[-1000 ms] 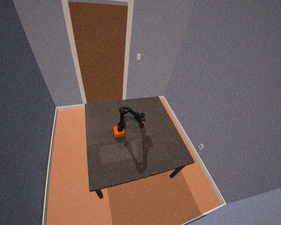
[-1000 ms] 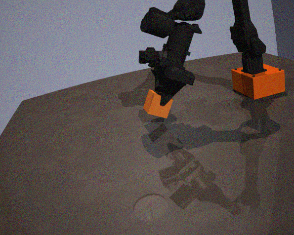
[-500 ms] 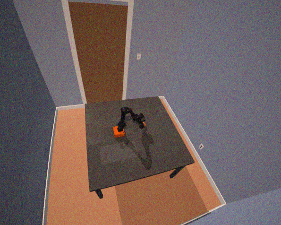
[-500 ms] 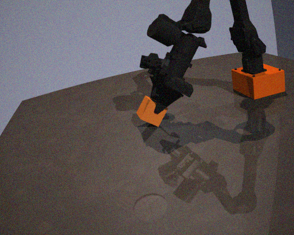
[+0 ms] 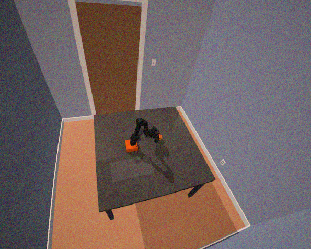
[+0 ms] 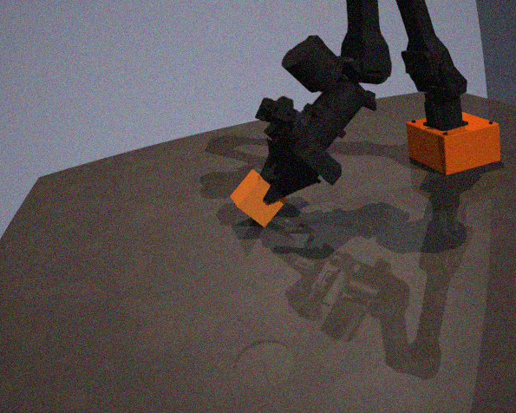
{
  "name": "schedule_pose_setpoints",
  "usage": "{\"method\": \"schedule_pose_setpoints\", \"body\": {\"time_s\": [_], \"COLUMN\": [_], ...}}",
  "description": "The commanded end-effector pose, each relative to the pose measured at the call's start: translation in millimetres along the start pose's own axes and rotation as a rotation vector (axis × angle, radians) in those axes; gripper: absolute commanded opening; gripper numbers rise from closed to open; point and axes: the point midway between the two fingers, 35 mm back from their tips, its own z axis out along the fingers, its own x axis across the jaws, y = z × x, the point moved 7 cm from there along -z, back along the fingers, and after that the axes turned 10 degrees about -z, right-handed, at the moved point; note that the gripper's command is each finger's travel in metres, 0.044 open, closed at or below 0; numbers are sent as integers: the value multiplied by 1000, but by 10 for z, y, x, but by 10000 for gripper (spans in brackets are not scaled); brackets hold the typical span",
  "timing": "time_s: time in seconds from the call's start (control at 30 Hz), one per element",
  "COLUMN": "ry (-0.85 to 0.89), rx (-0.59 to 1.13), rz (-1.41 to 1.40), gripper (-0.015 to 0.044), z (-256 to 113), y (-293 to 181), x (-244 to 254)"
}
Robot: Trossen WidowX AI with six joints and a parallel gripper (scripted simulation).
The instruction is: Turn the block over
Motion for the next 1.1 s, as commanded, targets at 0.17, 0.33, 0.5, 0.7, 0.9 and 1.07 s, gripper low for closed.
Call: {"method": "schedule_pose_setpoints", "body": {"time_s": [0.17, 0.33, 0.5, 0.7, 0.9, 1.07], "ry": [-20, -31, -35, -36, -36, -36], "rx": [-91, -148, -169, -178, -178, -178], "rz": [-4, 0, 0, 0, 0, 0], "gripper": [0, 0, 0, 0, 0, 79], "z": [-61, -127, -143, -150, -150, -150], "y": [-176, -225, -226, -226, -226, -226], "x": [10, 5, 4, 4, 4, 4]}}
